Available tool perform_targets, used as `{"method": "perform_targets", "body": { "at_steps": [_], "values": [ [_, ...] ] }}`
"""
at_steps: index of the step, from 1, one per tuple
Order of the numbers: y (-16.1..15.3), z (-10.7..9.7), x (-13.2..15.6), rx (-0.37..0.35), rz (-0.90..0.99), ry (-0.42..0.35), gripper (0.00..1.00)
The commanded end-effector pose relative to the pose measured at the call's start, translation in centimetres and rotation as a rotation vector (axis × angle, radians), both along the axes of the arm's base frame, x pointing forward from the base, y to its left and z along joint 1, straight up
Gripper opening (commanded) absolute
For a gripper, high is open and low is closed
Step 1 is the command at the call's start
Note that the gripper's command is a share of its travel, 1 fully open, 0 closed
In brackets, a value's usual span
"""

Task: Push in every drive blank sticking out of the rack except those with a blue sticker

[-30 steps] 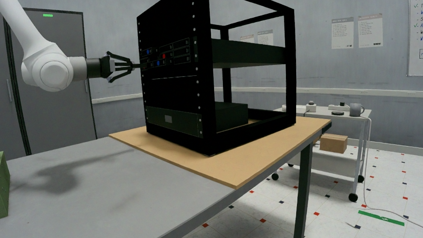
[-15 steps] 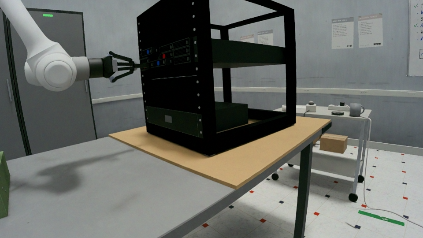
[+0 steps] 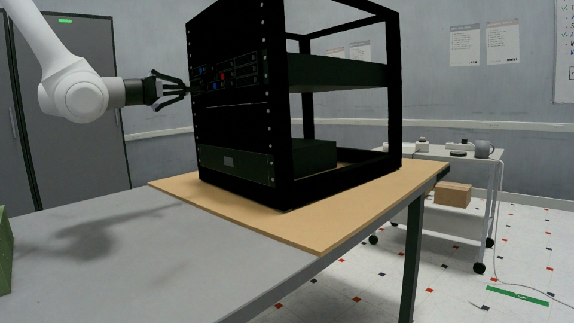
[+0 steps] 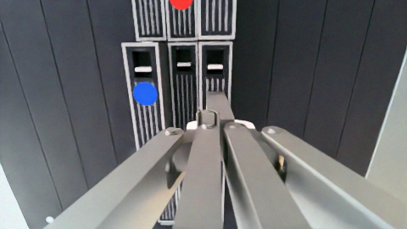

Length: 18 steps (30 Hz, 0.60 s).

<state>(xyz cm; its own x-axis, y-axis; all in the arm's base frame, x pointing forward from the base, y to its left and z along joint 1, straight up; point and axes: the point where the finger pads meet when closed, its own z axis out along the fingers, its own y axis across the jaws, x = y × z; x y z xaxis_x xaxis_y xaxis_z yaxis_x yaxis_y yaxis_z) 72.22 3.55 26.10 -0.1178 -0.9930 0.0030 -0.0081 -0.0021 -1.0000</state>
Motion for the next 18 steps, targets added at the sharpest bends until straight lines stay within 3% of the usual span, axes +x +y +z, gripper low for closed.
{"method": "perform_targets", "body": {
  "at_steps": [1, 18],
  "values": [
    [0.0, 0.06, 0.02, 0.0, 0.0, -0.001, 0.1],
    [-0.12, 0.05, 1.01, 0.0, 0.0, -0.001, 0.1]
  ]
}}
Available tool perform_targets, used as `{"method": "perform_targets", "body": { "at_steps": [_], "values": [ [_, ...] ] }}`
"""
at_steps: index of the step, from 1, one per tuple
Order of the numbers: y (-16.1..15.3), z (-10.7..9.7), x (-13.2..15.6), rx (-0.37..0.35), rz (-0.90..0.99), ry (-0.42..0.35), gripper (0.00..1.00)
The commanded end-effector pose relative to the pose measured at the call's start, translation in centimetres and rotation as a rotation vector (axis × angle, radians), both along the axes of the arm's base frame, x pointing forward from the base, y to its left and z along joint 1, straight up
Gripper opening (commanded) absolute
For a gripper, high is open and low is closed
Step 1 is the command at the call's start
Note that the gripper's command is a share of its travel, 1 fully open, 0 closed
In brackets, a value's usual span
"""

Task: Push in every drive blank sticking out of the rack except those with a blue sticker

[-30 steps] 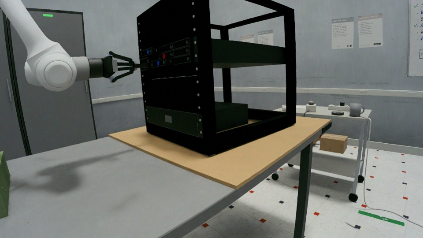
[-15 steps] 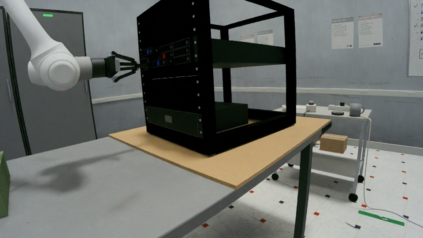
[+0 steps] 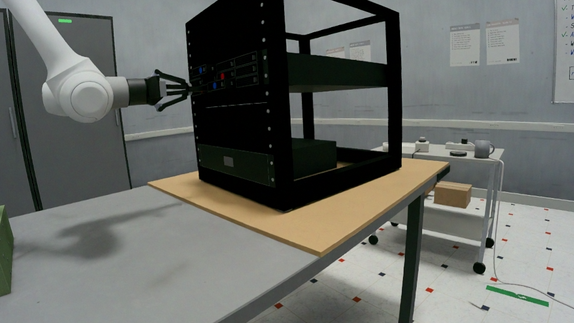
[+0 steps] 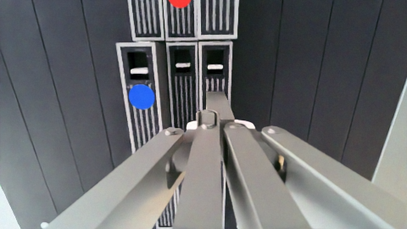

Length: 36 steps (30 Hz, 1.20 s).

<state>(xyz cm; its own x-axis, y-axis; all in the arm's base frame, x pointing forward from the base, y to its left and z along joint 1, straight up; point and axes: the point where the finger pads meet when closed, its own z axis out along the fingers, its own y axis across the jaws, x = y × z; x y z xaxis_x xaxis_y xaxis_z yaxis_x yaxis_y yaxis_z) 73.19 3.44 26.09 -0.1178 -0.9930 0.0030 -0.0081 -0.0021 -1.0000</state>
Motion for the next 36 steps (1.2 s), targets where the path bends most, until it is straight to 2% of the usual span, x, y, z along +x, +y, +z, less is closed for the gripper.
{"method": "perform_targets", "body": {
  "at_steps": [1, 36],
  "values": [
    [0.0, 0.06, 0.05, 0.0, 0.0, -0.001, 0.1],
    [-0.07, 0.06, 0.64, 0.0, 0.0, -0.001, 0.1]
  ]
}}
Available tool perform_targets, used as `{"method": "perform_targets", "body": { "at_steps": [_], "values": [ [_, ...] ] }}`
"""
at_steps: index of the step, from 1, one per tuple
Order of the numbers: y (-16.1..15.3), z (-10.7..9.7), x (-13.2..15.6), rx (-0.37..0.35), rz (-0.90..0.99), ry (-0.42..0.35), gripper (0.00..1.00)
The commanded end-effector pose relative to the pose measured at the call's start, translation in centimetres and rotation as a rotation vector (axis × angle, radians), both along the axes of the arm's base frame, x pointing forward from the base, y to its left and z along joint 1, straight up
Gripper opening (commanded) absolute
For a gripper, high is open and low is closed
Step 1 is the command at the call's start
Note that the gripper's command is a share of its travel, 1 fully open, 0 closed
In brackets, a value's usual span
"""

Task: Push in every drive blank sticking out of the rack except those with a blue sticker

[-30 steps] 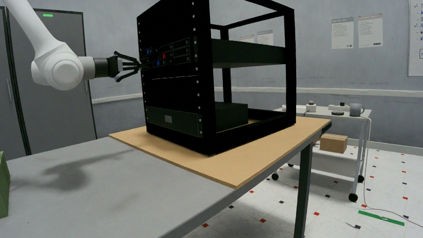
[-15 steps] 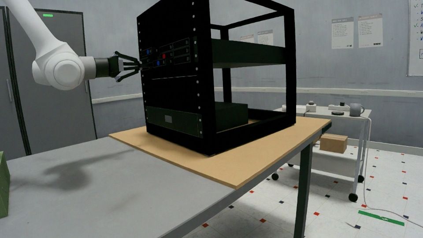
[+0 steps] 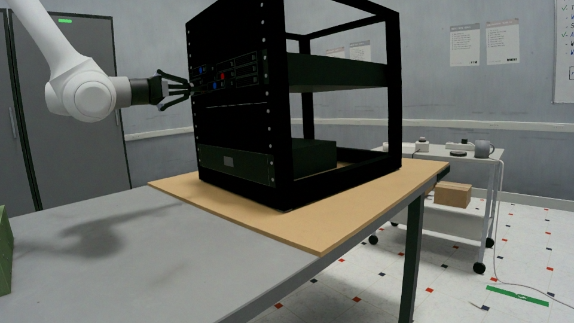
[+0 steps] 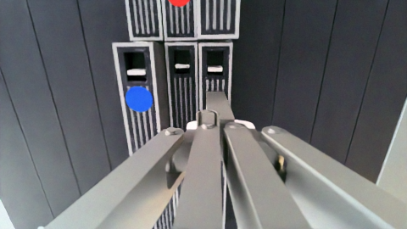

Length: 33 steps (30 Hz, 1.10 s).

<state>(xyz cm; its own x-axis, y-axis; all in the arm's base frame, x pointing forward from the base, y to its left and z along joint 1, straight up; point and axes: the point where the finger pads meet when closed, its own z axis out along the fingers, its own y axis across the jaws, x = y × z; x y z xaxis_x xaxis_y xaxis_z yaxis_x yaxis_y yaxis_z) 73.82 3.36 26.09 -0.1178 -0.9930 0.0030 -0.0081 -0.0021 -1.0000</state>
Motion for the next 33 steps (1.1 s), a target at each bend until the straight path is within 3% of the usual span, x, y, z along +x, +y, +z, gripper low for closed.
{"method": "perform_targets", "body": {
  "at_steps": [1, 33],
  "values": [
    [0.0, 0.06, 0.02, 0.0, 0.0, -0.001, 0.1],
    [-0.07, 0.06, 0.61, 0.0, 0.0, -0.001, 0.1]
  ]
}}
